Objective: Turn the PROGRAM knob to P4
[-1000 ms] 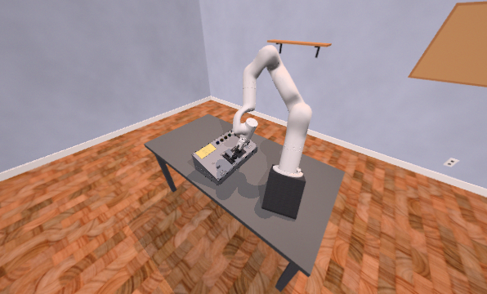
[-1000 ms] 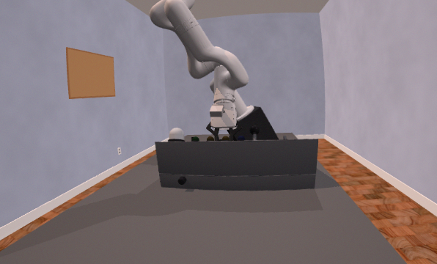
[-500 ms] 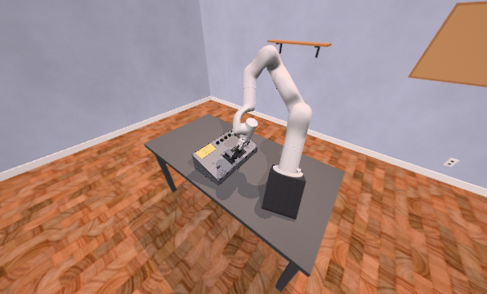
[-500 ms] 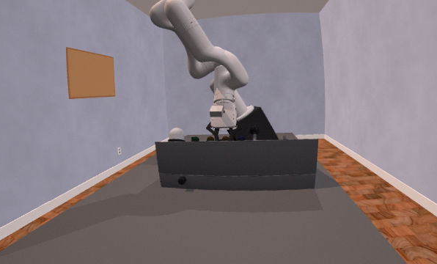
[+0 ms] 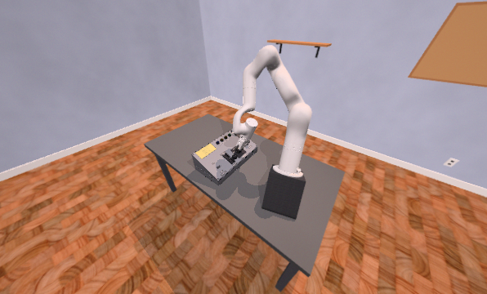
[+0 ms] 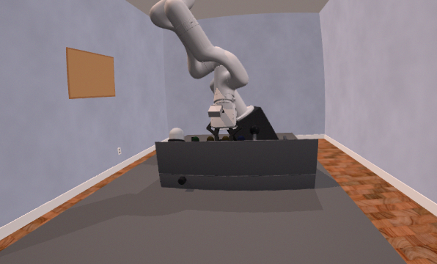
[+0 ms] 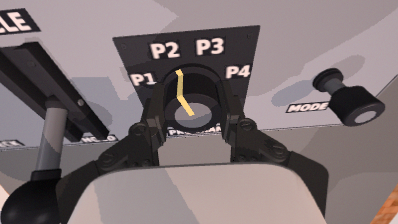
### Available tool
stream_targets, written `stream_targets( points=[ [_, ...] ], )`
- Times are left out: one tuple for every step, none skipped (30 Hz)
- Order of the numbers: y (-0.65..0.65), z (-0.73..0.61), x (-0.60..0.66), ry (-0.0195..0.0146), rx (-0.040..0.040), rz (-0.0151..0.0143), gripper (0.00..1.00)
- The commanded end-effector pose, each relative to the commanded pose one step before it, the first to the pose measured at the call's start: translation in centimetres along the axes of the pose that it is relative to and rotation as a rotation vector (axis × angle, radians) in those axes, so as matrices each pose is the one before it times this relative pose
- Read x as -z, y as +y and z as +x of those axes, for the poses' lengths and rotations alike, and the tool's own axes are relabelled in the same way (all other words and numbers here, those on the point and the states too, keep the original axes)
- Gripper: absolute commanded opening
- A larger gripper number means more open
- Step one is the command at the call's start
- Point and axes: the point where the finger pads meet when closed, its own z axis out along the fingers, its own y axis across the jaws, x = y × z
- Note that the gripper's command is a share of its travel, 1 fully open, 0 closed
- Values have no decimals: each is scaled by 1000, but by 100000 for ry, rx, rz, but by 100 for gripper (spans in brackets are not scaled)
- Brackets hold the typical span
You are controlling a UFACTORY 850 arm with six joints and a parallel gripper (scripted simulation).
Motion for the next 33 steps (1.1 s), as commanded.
stream_targets(
  points=[
    [-14, 65, -3, 125, -4015, 42, 0],
    [0, 0, 0, 0, -1119, 0, 0],
    [0, 0, 0, 0, -1190, 0, 0],
    [0, 0, 0, 0, -1261, 0, 0],
    [0, 0, 0, 0, -1332, 0, 0],
    [0, 0, 0, 0, 0, 0, 0],
    [0, 0, 0, 0, 0, 0, 0],
    [0, 0, 0, 0, -1402, 0, 0],
    [0, 0, 0, 0, -1471, 0, 0],
    [0, 0, 0, 0, -1540, 0, 0],
    [0, 0, 0, 0, -1608, 0, 0],
    [0, 0, 0, 0, -1675, 0, 0],
    [0, 0, 0, 0, -1740, 0, 0],
    [0, 0, 0, 0, -1805, 0, 0],
    [0, 0, 0, 0, -1867, 0, 0],
    [0, 0, 0, 0, -1928, 0, 0],
    [0, 0, 0, 0, -1987, 0, 0],
    [0, 0, 0, 0, -2045, 0, 0],
    [0, 0, 0, 0, -2100, 0, 0],
    [0, 0, 0, 0, -2153, 0, 0],
    [0, 0, 0, 0, -2204, 0, 0],
    [0, 0, 0, 0, -2252, 0, 0],
    [0, 0, 0, 0, 0, 0, 0],
    [0, 0, 0, 0, 0, 0, 0],
    [0, 0, 0, 0, -2298, 0, 0],
    [0, 0, 0, 0, -2342, 0, 0],
    [0, 0, 0, 0, -2383, 0, 0],
    [0, 0, 0, 0, -2421, 0, 0],
    [0, 0, 0, 0, -2456, 0, 0],
    [0, 0, 0, 0, -2489, 0, 0],
    [0, 0, 0, 0, -2518, 0, 0],
    [0, 0, 0, 0, -2545, 0, 0],
    [0, 0, 0, 0, -2568, 0, 0]
  ],
)
